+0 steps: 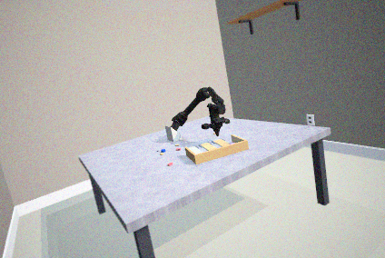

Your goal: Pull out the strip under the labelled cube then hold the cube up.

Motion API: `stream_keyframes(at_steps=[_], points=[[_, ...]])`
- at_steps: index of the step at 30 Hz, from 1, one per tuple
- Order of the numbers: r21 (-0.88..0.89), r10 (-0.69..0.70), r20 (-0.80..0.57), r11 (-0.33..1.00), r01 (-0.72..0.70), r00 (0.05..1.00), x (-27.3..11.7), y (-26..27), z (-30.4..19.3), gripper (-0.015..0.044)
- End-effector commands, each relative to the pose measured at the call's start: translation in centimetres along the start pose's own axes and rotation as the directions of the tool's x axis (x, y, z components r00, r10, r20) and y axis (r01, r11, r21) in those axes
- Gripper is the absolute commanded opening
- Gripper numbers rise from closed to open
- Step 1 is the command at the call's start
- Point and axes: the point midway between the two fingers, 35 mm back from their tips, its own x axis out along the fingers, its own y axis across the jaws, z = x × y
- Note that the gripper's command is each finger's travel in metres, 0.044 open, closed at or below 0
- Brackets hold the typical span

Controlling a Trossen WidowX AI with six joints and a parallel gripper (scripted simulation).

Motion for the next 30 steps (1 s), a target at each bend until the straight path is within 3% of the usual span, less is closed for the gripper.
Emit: stream_keyframes(at_steps=[1,30], points=[[0.005,-0.003,-0.003,1.0,0.003,1.0,0.8,-0.1,-0.1,0.0],[0.005,0.0,-0.004,1.0,0.0,1.0,3.3,-0.1,-0.1,0.0]])
